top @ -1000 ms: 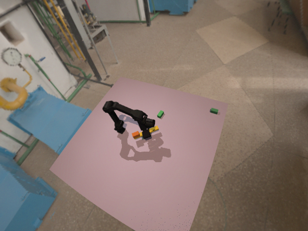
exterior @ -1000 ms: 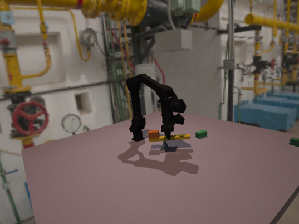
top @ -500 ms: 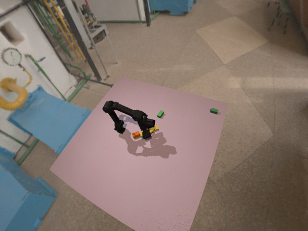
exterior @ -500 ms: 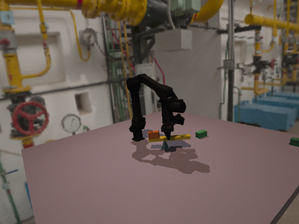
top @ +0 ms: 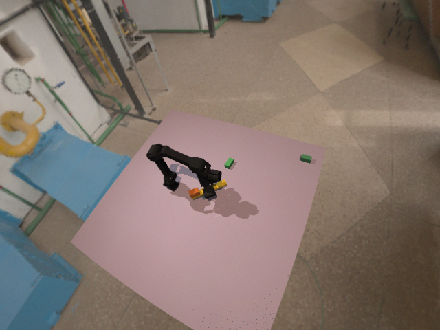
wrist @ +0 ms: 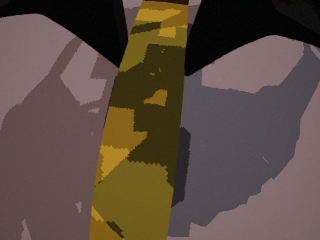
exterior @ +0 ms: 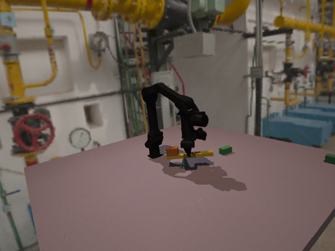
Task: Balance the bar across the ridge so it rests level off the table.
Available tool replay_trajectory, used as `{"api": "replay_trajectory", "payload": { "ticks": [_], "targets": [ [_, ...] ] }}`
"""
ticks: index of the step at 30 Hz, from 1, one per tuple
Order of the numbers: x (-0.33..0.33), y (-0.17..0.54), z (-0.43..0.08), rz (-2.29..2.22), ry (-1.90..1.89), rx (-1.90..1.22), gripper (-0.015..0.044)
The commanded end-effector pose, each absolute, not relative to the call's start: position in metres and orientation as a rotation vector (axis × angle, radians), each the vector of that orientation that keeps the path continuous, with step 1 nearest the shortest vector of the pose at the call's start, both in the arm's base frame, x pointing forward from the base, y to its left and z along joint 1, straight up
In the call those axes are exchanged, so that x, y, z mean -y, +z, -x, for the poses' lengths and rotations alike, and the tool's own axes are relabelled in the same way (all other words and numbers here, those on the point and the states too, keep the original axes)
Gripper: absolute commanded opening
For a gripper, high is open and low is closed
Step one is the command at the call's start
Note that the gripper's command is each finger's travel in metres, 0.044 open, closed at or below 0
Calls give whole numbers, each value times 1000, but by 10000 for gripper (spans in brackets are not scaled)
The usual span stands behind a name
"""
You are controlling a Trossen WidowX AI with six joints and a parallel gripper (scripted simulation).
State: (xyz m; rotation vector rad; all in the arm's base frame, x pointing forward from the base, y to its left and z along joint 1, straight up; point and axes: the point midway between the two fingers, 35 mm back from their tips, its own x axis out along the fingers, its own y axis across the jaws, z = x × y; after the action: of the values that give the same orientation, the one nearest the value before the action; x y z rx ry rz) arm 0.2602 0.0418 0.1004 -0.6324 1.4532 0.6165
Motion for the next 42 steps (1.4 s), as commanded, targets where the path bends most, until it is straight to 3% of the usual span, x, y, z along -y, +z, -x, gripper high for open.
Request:
{"api": "replay_trajectory", "payload": {
  "ticks": [1, 42],
  "targets": [
    [-42, 100, -260, 626, 616, -1452, 0],
    [-42, 97, -260, 626, 616, -1452, 0]
  ]
}}
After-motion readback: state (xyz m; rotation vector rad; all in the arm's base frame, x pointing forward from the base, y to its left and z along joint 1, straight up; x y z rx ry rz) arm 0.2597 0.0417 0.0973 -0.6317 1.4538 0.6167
